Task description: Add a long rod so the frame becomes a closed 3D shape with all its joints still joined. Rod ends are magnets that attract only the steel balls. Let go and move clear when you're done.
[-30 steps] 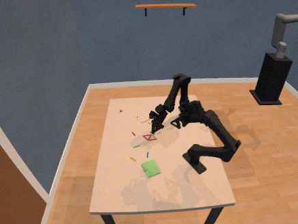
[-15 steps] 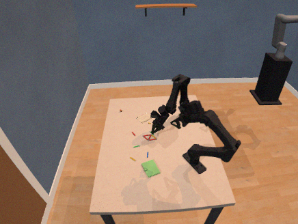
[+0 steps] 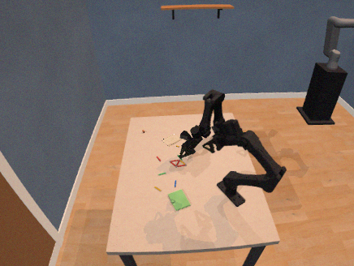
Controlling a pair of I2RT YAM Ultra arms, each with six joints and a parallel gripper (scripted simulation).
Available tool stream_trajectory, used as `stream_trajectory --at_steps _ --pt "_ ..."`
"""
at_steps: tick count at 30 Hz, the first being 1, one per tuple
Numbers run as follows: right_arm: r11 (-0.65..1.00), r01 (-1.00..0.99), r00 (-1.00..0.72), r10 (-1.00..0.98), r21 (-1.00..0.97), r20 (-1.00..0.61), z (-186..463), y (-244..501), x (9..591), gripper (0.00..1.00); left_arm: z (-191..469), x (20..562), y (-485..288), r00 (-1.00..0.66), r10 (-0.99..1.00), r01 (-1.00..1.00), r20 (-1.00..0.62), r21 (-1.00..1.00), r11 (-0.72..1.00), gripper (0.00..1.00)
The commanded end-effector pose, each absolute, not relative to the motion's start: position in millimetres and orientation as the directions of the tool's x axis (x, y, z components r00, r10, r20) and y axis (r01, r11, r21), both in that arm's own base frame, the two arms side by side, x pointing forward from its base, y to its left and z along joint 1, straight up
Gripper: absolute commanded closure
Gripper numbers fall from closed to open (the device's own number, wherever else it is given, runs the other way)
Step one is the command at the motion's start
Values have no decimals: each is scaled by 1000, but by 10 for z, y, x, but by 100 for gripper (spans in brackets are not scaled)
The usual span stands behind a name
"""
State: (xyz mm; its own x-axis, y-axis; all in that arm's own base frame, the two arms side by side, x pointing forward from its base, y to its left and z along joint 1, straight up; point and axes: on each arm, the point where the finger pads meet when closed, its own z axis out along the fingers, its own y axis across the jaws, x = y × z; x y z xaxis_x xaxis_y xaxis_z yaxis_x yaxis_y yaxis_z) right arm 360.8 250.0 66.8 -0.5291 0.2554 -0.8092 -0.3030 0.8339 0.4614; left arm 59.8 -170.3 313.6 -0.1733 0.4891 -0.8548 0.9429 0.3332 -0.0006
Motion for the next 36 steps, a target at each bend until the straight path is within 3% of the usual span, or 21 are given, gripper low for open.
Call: stream_trajectory --at_steps 1,36 --pt "828 -303 -505 280 471 -816 674 2522 3600 100 3200 607 -1723 -171 483 943 -859 0 333 0" --pt "830 -299 -522 270 470 -809 550 2543 3527 100 3200 607 -1723 -171 483 943 -859 0 333 0"
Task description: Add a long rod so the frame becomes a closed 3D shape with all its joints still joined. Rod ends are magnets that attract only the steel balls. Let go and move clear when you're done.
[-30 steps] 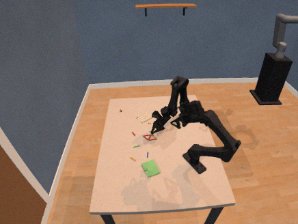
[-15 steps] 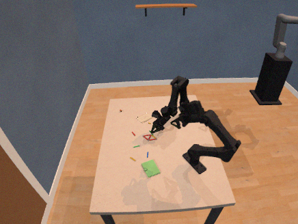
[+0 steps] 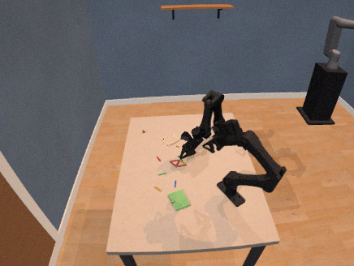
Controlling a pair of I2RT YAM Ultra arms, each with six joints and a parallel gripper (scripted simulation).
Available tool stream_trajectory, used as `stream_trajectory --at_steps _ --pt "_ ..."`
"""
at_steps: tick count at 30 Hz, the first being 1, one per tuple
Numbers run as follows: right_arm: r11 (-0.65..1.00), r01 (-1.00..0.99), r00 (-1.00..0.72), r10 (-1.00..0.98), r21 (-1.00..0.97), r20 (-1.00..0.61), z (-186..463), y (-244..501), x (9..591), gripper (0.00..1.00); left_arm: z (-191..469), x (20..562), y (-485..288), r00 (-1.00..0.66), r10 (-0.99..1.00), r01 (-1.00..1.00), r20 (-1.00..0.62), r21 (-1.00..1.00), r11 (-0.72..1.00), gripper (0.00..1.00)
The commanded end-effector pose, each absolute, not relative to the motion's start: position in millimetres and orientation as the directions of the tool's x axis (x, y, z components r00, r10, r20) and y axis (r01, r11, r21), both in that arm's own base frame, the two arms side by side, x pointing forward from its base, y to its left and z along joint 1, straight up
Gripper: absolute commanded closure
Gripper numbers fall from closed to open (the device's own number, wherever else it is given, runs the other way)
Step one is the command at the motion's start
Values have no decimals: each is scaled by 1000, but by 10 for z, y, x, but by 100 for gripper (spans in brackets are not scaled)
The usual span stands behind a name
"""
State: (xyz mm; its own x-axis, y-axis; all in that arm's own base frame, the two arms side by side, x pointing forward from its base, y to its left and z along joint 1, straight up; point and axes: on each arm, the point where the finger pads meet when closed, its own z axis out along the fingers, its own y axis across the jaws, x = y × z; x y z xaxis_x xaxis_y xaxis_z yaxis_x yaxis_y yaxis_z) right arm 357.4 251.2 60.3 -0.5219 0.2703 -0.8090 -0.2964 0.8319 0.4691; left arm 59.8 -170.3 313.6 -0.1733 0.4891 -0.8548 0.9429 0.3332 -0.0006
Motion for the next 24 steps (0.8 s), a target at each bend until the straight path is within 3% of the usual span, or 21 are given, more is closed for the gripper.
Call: stream_trajectory --at_steps 1,24 --pt "830 -299 -521 272 471 -809 536 2549 3518 100 3200 607 -1723 -171 483 943 -859 0 333 0" --pt "826 -304 -496 288 474 -820 379 2636 3415 100 3200 607 -1723 -171 483 943 -859 0 333 0"
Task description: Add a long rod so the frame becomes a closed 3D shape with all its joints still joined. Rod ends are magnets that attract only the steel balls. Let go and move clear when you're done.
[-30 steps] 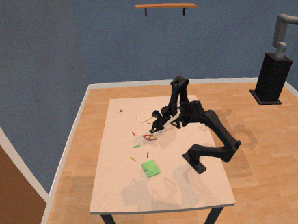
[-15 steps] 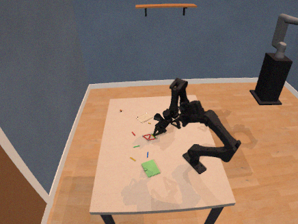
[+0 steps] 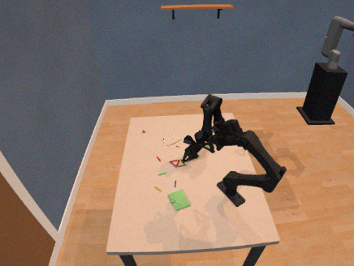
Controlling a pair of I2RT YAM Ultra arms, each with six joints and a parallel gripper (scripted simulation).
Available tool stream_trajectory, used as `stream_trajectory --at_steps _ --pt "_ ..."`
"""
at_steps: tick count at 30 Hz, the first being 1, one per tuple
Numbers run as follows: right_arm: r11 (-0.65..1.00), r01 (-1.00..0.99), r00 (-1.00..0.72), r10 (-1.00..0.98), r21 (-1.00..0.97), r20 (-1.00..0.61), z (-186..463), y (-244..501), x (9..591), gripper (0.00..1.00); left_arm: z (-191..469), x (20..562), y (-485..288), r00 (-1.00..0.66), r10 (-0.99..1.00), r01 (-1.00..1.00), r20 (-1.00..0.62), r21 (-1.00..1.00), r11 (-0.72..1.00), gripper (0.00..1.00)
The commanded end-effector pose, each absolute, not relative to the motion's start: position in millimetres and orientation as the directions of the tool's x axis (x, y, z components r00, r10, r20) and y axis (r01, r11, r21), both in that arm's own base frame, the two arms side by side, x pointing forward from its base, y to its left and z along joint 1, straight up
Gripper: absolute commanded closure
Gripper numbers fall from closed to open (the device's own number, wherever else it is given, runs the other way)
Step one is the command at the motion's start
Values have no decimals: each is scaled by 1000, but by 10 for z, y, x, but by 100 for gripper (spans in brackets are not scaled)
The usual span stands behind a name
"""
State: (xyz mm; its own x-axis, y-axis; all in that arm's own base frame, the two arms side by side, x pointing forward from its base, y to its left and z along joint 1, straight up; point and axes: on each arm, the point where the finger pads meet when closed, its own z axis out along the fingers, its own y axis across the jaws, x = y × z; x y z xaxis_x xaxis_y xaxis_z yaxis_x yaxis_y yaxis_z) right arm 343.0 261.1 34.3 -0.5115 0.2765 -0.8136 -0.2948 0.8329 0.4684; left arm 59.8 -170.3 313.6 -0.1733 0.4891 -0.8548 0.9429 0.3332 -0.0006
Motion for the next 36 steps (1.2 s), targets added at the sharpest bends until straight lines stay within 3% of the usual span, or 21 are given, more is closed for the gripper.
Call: stream_trajectory --at_steps 1,7,18,28,36 --pt "826 -304 -496 288 474 -820 379 2636 3415 100 3200 607 -1723 -171 483 943 -859 0 333 0" --pt "824 -307 -491 291 475 -821 400 2651 3431 100 3348 661 -1890 -155 444 944 -883 0 331 0" --pt "825 -305 -494 290 476 -820 408 2637 3440 100 3250 1069 -2914 -175 476 938 -862 1 347 0" --pt "825 -305 -494 290 476 -820 408 2637 3440 100 2127 1596 -3977 -251 634 929 -731 1 370 0" --pt "825 -305 -494 290 476 -820 408 2637 3440 100 1434 1765 -4240 -290 702 925 -651 -2 380 0"
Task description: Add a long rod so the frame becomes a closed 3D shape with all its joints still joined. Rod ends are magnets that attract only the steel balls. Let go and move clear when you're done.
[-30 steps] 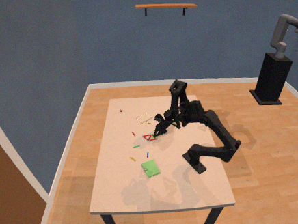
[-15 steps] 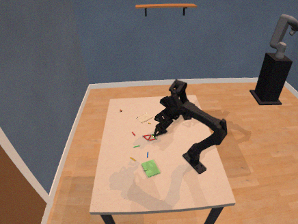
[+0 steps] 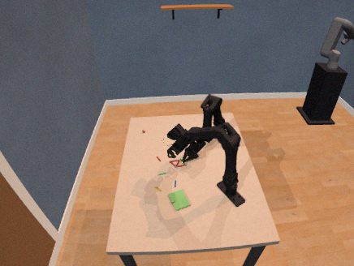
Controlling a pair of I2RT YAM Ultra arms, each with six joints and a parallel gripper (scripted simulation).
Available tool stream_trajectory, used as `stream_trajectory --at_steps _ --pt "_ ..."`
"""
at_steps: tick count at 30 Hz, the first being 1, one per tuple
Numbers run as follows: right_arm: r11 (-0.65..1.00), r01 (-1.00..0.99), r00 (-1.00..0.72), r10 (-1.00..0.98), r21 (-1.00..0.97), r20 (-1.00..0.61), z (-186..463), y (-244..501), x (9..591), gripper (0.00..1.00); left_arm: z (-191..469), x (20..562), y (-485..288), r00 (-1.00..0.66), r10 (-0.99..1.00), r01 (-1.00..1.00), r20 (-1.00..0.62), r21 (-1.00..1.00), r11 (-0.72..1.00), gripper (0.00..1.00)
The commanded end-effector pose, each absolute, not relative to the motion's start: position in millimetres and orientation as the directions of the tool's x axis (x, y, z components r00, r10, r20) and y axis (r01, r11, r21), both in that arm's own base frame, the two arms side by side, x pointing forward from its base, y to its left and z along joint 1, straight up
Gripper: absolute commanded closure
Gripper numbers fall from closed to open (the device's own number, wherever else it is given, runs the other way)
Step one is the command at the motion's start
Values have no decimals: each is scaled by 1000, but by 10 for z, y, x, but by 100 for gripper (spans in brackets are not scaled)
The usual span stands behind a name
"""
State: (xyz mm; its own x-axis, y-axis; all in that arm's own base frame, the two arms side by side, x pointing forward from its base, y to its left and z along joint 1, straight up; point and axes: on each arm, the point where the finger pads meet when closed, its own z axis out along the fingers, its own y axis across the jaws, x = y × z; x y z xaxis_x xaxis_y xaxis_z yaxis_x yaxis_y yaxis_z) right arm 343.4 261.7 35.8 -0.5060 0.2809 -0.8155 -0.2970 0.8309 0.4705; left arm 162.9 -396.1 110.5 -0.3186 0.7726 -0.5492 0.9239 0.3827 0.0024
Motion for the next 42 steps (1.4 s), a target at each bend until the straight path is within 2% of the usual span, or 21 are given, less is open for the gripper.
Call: stream_trajectory --at_steps 1,7,20,25,26,31,33,42 --pt "825 -305 -494 290 476 -820 408 2637 3440 100 1368 1779 -4257 -293 708 924 -643 -1 381 0" --pt "825 -305 -494 290 476 -820 408 2637 3440 100 1125 1813 -4257 -313 736 920 -600 0 392 0" --pt "825 -305 -494 290 476 -820 408 2637 3440 100 1160 1806 -4258 -311 732 921 -606 0 390 0" --pt "825 -305 -494 290 476 -820 408 2637 3440 100 965 1735 -4111 -375 788 909 -489 -26 417 57" --pt "825 -305 -494 290 476 -820 408 2637 3440 100 932 1726 -4090 -393 800 904 -454 -32 426 62" --pt "825 -305 -494 290 476 -820 408 2637 3440 100 776 1726 -4086 -480 838 873 -259 -48 486 62" --pt "825 -305 -494 290 476 -820 408 2637 3440 100 776 1726 -4086 -480 838 873 -259 -48 486 62" --pt "825 -305 -494 290 476 -820 408 2637 3440 100 473 1742 -4100 -572 820 819 26 -27 573 62"
